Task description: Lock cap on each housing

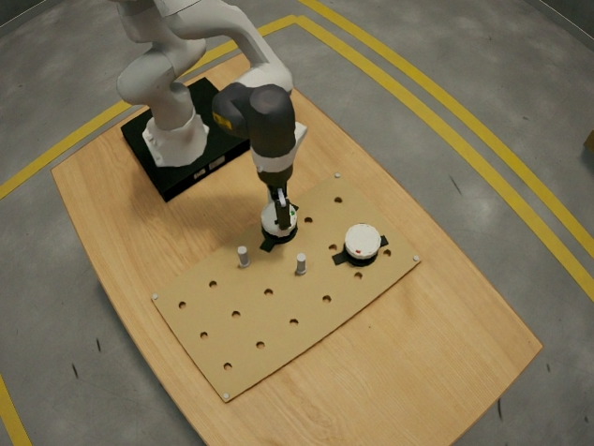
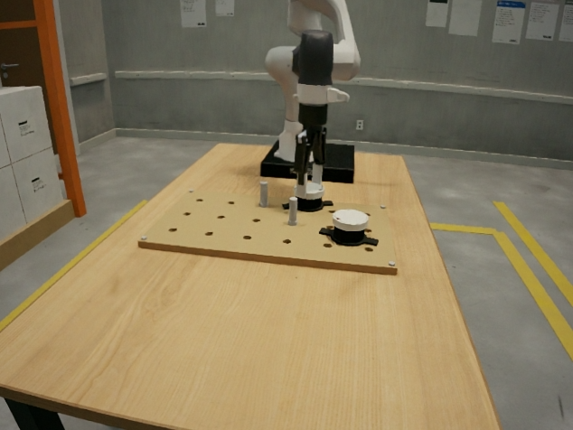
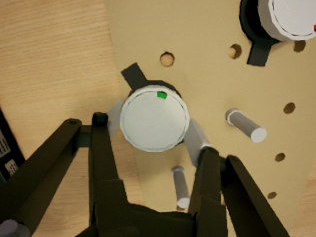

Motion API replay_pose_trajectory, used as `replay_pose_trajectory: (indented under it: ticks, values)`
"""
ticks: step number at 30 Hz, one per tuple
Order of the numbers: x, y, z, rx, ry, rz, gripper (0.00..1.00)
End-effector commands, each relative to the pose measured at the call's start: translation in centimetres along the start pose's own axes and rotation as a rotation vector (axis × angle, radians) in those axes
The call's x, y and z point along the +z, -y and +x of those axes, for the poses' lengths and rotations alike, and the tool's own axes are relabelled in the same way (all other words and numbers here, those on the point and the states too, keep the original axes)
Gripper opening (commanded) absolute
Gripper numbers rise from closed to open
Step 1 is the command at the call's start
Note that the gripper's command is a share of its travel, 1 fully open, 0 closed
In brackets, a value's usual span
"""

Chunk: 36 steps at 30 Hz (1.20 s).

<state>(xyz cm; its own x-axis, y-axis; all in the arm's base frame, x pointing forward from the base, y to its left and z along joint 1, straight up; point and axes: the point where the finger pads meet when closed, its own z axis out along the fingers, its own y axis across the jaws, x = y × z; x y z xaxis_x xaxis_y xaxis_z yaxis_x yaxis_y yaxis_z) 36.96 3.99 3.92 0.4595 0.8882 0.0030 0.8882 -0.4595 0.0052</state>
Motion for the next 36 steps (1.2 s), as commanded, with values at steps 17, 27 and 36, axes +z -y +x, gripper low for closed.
replay_pose_trajectory:
  ticks: [17,27,36]
  values:
    - [0.17,0.41,0.04,0.005,0.002,0.006,0.78]
    - [0.17,0.41,0.04,0.005,0.002,0.006,0.78]
    - [0.17,0.41,0.04,0.005,0.002,0.006,0.78]
